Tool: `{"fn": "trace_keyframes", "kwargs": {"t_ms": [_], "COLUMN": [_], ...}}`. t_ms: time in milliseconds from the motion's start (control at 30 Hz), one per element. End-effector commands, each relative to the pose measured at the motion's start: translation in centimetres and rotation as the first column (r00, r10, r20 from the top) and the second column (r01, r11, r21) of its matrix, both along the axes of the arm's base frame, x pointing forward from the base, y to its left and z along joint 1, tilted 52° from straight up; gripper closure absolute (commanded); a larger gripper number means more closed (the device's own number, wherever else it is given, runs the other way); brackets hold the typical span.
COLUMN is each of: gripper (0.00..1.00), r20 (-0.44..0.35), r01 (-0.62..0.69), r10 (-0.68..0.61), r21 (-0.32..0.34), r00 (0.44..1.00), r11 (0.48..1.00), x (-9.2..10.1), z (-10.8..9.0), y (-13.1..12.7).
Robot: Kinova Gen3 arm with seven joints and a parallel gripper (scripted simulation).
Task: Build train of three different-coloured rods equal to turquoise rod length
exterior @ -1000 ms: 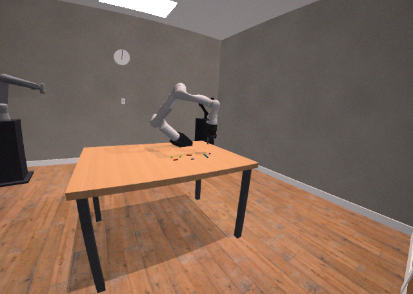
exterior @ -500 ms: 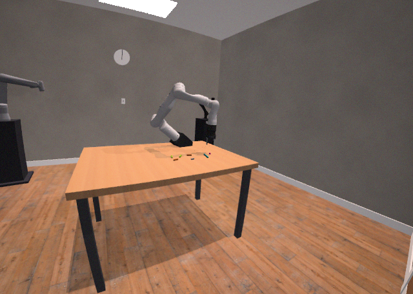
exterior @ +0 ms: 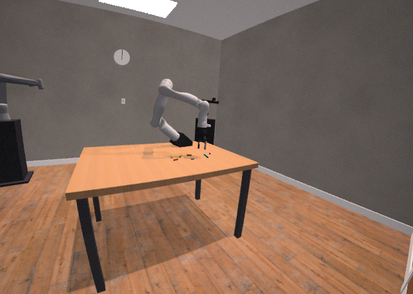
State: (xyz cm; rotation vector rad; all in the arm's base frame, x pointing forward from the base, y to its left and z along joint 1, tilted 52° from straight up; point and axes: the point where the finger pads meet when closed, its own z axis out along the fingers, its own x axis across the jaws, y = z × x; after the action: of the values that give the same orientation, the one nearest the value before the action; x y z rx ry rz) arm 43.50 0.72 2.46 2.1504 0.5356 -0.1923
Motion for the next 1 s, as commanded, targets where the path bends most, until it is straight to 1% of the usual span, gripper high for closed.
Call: {"fn": "trace_keyframes", "kwargs": {"t_ms": [0, 33, 100, 167, 233, 333, 433, 467, 967], "gripper": [0.00, 0.00, 0.00, 0.00, 0.00, 0.00, 0.00, 0.46, 0.46], "r20": [0.102, 0.137, 0.137, 0.192, 0.229, 0.253, 0.256, 0.256, 0.256], "r01": [0.074, 0.103, 0.103, 0.150, 0.183, 0.204, 0.206, 0.206, 0.206], "r10": [-0.076, -0.106, -0.106, -0.157, -0.191, -0.215, -0.217, -0.217, -0.217], "r21": [0.028, 0.034, 0.034, 0.048, 0.059, 0.067, 0.068, 0.068, 0.068], "r00": [0.992, 0.985, 0.985, 0.969, 0.954, 0.943, 0.942, 0.942, 0.942], "r11": [0.997, 0.994, 0.994, 0.987, 0.981, 0.977, 0.976, 0.976, 0.976], "x": [0.7, 0.8, 0.8, 0.8, 0.7, 0.6, 0.6, 0.6, 0.6], "z": [3.5, 4.3, 4.3, 5.6, 6.4, 7.0, 7.0, 7.0, 7.0], "y": [-2.1, -3.0, -3.0, -4.3, -5.3, -5.9, -6.0, -6.0, -6.0]}}
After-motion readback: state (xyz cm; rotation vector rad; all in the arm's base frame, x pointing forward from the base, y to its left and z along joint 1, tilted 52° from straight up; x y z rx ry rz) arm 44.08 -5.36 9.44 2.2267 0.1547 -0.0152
